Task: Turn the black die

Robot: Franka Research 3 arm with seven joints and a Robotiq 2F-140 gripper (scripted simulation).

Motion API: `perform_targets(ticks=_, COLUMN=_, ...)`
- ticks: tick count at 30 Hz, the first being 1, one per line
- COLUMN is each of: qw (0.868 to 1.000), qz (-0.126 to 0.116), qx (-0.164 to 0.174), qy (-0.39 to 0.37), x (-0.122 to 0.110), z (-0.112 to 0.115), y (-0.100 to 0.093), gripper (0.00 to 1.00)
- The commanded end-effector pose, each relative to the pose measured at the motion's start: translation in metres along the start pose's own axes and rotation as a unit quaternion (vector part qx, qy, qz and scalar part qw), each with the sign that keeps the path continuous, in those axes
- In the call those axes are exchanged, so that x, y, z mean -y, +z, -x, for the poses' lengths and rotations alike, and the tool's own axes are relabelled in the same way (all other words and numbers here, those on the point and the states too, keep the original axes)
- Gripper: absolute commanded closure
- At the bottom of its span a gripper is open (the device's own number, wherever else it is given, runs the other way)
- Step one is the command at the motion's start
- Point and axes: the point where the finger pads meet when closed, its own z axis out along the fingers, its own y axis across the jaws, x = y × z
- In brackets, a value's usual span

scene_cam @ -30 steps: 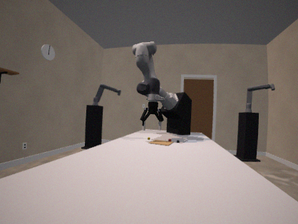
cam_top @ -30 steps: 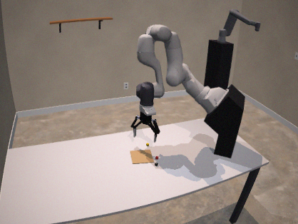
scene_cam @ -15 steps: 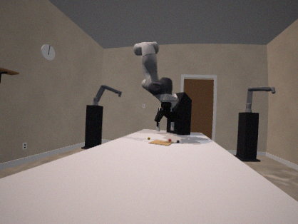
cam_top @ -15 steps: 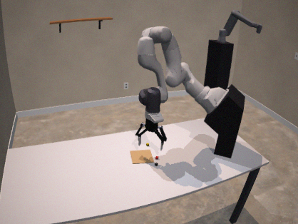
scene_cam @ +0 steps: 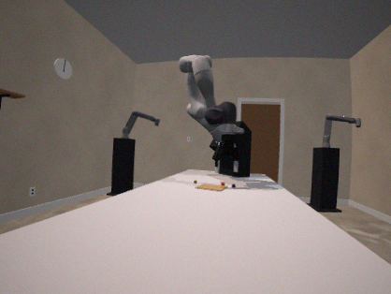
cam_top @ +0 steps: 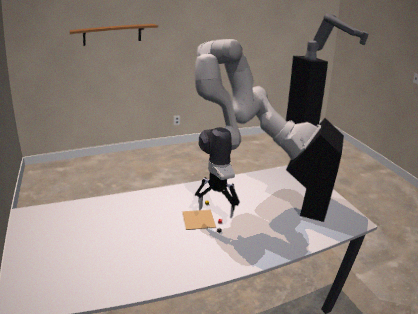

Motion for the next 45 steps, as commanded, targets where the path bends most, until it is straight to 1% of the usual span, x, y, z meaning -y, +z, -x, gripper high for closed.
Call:
perform_targets(ticks=1, qw=1.000, qz=0.003, qx=0.004, qy=0.017, x=-0.0012, z=0.0010, y=0.0013, gripper=0.00)
perform_targets(ticks=39, qw=1.000, qz=0.003, qx=0.004, qy=0.017, x=-0.0012, z=0.0010, y=0.0013, gripper=0.00)
perform_targets(ticks=42, qw=1.000, qz=0.003, qx=0.004, qy=0.017, x=-0.0006, z=-0.0013, y=0.0013, gripper=0.00)
perform_targets(ticks=45, qw=1.000, qz=0.003, qx=0.004, qy=0.017, x=0.0017, z=-0.0089, y=0.0014, gripper=0.00)
